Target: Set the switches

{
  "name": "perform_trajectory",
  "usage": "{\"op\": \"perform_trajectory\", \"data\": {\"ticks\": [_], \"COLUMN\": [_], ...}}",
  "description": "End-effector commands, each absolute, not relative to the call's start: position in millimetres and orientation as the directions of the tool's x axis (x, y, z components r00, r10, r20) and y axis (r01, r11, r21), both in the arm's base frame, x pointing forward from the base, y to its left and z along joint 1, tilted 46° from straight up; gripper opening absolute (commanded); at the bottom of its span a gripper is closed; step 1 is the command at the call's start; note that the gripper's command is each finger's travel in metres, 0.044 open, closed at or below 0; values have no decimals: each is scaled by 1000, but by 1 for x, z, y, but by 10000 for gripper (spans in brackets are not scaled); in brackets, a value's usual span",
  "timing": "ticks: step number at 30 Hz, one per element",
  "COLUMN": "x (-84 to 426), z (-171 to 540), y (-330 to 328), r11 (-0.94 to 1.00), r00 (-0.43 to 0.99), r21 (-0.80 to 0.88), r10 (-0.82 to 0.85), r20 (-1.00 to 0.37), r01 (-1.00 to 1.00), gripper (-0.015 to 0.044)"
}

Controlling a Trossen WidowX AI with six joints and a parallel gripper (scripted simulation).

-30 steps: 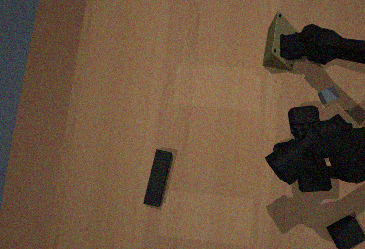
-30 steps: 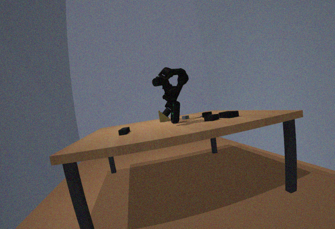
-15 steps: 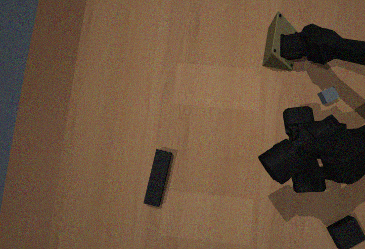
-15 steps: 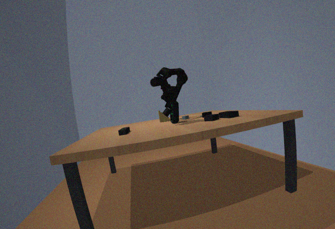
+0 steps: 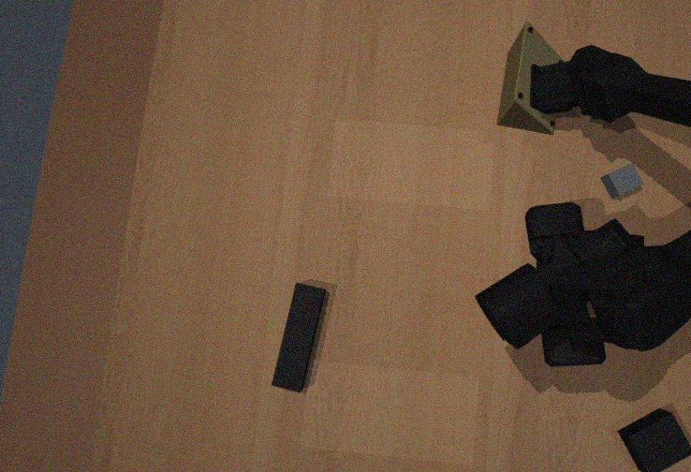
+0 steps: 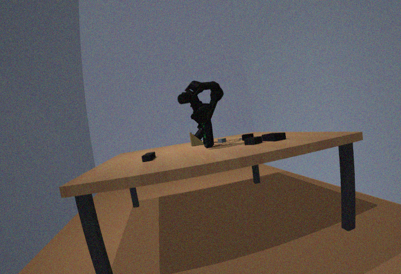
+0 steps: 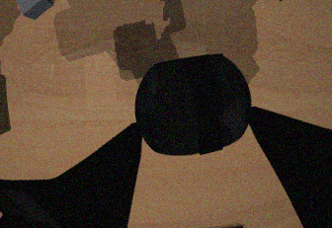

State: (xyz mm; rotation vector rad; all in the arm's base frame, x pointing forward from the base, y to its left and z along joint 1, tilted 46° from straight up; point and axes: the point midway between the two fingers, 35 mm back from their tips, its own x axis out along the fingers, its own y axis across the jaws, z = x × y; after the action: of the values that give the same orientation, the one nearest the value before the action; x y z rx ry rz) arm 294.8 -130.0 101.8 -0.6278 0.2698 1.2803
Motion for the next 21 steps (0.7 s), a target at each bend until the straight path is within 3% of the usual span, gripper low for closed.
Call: {"op": "perform_trajectory", "data": {"ticks": [1, 10, 21], "x": [295, 300, 301], "z": [95, 93, 90], "y": [-131, -134, -136], "r11": [137, 36, 29], "r00": [268, 172, 166], "r21": [-277, -227, -223], "r10": [811, 768, 765], "r20": [-521, -617, -622], "r01": [-951, -973, -974], "gripper": [338, 338, 338]}}
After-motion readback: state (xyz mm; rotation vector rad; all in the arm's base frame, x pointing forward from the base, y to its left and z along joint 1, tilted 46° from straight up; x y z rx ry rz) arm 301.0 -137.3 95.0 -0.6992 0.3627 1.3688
